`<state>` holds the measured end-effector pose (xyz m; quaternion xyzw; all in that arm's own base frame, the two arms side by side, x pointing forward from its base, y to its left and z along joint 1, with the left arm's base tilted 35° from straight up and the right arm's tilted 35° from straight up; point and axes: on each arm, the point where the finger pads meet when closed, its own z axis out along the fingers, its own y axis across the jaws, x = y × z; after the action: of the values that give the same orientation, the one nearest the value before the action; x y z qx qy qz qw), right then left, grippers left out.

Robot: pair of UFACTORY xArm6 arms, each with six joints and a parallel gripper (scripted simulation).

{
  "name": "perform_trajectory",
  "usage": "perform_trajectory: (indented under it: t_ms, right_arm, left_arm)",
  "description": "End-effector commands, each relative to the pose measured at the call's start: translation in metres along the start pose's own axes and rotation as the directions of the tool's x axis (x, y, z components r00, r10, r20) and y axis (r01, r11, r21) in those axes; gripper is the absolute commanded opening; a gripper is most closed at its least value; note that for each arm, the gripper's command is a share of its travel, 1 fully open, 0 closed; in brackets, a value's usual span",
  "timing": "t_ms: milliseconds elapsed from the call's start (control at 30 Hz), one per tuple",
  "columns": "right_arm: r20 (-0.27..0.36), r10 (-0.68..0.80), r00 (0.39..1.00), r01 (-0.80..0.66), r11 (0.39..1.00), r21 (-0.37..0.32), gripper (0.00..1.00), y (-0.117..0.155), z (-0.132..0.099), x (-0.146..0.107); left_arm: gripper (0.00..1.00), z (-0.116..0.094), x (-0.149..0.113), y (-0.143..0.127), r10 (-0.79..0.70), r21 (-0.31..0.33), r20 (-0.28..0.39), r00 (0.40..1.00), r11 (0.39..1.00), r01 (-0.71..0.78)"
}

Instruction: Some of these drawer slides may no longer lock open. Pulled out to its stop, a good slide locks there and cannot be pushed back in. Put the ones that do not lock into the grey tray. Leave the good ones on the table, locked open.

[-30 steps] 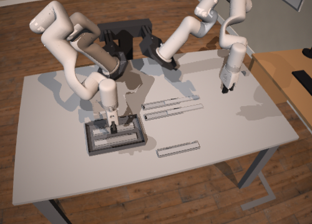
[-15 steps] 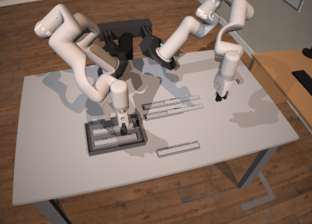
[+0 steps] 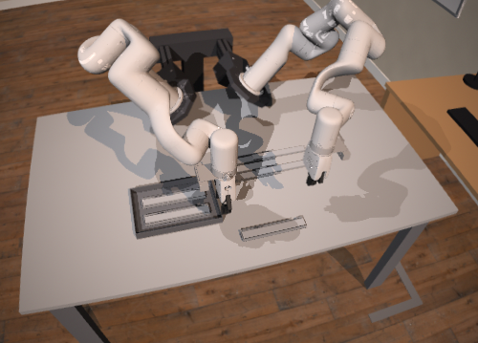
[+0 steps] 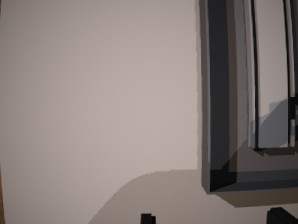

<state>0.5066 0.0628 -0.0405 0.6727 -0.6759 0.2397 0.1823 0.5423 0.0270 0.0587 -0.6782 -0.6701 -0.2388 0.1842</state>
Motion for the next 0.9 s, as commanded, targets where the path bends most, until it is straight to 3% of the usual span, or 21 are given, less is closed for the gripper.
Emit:
perform_trajectory:
  t_ms: [0,100,433,867]
  right_arm:
    - [-0.007,0.002,1.0,-0.002,1.0,-0.007,0.67,-0.028,0.001,-0.041]
    - [-0.007,0.002,1.0,-0.002,1.0,-0.007,0.67,-0.039,0.001,-0.064]
    - [-0.006,0.002,1.0,-0.002,1.0,-0.007,0.67,-0.059,0.001,-0.1]
    - [-0.006,0.002,1.0,-0.002,1.0,-0.007,0.67,-0.061,0.016,-0.104]
  left_arm:
    - [0.0,0.014,-0.037,0.036,-0.003,0.008,-0.006,1.0,1.0,0.003]
    - [0.0,0.02,-0.054,0.048,-0.003,0.008,-0.006,1.0,1.0,0.003]
    - [0.0,0.025,-0.068,0.058,-0.003,0.008,-0.006,1.0,1.0,0.003]
    - [0.0,0.025,-0.068,0.058,-0.003,0.008,-0.006,1.0,1.0,0.003]
